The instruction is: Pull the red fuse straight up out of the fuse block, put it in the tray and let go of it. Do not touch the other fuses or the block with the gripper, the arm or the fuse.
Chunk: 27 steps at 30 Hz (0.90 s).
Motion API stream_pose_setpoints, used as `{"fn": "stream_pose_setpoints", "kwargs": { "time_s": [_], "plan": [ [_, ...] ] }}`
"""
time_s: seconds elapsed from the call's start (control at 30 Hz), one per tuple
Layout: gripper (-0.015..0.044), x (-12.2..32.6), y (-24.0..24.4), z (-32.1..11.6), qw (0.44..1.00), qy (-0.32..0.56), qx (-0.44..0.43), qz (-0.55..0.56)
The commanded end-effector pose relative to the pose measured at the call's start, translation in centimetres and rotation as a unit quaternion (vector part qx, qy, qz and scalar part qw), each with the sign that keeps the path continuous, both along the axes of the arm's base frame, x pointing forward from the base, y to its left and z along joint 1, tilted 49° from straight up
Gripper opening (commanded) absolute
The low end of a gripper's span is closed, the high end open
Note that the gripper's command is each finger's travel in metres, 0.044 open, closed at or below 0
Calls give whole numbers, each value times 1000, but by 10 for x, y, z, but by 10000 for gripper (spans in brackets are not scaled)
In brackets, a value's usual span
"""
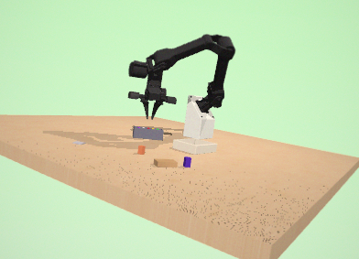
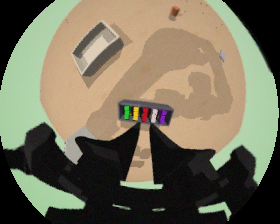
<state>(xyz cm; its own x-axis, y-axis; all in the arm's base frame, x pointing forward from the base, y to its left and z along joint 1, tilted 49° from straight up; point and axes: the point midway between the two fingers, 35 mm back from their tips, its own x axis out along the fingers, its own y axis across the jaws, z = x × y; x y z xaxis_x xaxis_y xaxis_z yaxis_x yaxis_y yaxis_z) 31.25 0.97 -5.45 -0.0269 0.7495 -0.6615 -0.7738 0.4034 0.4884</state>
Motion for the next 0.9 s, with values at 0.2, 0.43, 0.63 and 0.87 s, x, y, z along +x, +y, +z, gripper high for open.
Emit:
{"fn": "stream_pose_setpoints", "kwargs": {
  "time_s": [0.2, 0.43, 0.63, 0.87],
  "plan": [
    [73, 0, 7, -5, 1000, 5, -2, 1],
    [73, 0, 13, -10, 1000, 5, -2, 1],
    [73, 0, 17, -13, 1000, 5, -2, 1],
    [73, 0, 23, -17, 1000, 5, -1, 2]
  ]
}}
